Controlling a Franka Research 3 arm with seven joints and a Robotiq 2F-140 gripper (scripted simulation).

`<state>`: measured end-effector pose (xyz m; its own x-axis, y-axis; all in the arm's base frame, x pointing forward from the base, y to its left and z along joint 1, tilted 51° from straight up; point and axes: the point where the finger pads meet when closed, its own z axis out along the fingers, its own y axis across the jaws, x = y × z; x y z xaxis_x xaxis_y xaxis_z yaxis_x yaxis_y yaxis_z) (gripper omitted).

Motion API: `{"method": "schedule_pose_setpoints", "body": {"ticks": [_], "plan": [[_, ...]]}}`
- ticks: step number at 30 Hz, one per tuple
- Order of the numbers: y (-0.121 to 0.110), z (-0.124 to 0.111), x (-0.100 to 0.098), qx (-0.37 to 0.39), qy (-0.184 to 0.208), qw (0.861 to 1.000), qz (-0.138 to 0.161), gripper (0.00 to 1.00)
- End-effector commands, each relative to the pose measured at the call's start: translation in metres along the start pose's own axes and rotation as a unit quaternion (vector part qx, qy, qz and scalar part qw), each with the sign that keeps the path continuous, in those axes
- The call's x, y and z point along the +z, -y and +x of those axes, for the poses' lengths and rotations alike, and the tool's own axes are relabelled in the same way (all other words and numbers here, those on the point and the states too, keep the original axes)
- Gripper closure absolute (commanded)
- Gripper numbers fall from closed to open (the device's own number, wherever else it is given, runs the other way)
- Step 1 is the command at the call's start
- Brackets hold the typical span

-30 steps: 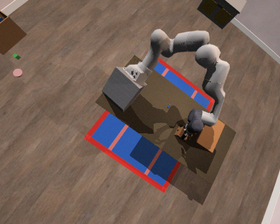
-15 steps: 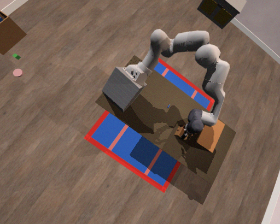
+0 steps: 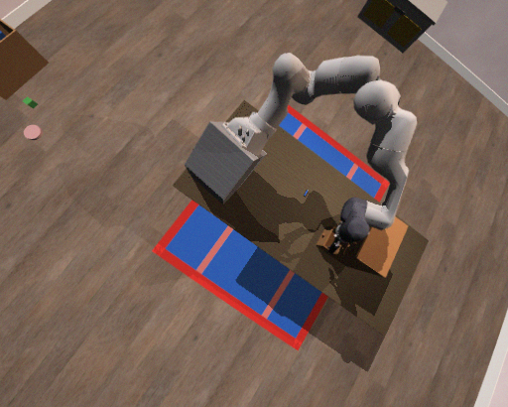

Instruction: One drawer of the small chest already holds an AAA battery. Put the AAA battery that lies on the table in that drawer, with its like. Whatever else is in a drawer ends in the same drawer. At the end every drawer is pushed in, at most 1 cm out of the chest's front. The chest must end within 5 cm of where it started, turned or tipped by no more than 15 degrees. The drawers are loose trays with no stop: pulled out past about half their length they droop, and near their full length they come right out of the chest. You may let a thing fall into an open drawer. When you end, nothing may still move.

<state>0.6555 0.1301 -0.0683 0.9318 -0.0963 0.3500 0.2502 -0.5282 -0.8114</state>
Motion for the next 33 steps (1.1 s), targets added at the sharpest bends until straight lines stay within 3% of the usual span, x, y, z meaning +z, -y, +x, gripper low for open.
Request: {"method": "schedule_pose_setpoints", "body": {"ticks": [1, 33], "plan": [[-0.0008, 0.0012, -0.0003, -0.001, -0.002, 1.000, 0.000, 0.00], [-0.0001, -0.0012, -0.0056, 0.000, 0.005, 1.000, -0.002, 0.00]]}}
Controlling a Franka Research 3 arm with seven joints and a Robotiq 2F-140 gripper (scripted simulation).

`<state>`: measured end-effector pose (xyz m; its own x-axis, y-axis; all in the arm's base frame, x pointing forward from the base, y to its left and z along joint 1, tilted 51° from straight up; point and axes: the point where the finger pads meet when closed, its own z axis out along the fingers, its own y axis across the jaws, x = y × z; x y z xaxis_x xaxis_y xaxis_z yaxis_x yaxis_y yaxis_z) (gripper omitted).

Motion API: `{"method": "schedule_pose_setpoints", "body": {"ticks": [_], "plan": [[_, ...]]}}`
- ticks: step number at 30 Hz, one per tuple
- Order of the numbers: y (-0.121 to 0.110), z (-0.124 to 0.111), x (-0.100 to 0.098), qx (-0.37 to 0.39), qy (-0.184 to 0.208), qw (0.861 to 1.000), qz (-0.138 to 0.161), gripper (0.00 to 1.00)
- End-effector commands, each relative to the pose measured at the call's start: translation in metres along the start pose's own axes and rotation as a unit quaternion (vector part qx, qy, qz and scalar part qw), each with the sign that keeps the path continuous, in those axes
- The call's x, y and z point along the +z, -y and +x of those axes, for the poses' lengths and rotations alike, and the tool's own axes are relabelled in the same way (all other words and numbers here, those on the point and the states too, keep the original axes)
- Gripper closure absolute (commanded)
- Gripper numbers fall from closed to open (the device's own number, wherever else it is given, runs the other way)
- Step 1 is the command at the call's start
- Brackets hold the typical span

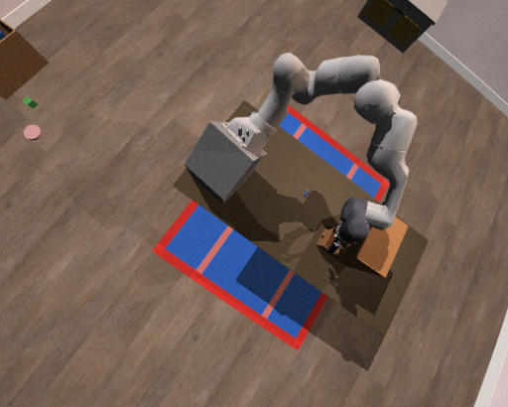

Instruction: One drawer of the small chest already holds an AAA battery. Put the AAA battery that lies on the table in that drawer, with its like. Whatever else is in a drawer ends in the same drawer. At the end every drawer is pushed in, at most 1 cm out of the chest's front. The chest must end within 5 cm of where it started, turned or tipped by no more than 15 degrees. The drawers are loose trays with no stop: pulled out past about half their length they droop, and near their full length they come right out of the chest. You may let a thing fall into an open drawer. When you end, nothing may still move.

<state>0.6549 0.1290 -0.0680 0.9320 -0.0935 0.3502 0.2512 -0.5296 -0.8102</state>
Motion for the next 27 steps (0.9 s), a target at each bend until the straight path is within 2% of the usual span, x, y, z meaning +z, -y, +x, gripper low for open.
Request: {"method": "schedule_pose_setpoints", "body": {"ticks": [1, 7, 9, 20, 23, 27], "plan": [[0.000, -0.002, -0.007, 0.001, 0.008, 1.000, -0.003, 0.00], [0.004, -0.016, -0.037, 0.008, 0.049, 0.999, -0.014, 0.00], [0.004, -0.016, -0.037, 0.008, 0.049, 0.999, -0.014, 0.00], [0.014, -0.053, -0.116, 0.025, 0.159, 0.986, -0.044, 0.00], [0.015, -0.057, -0.125, 0.027, 0.171, 0.984, -0.047, 0.00], [0.015, -0.058, -0.126, 0.028, 0.173, 0.983, -0.048, 0.00]]}}
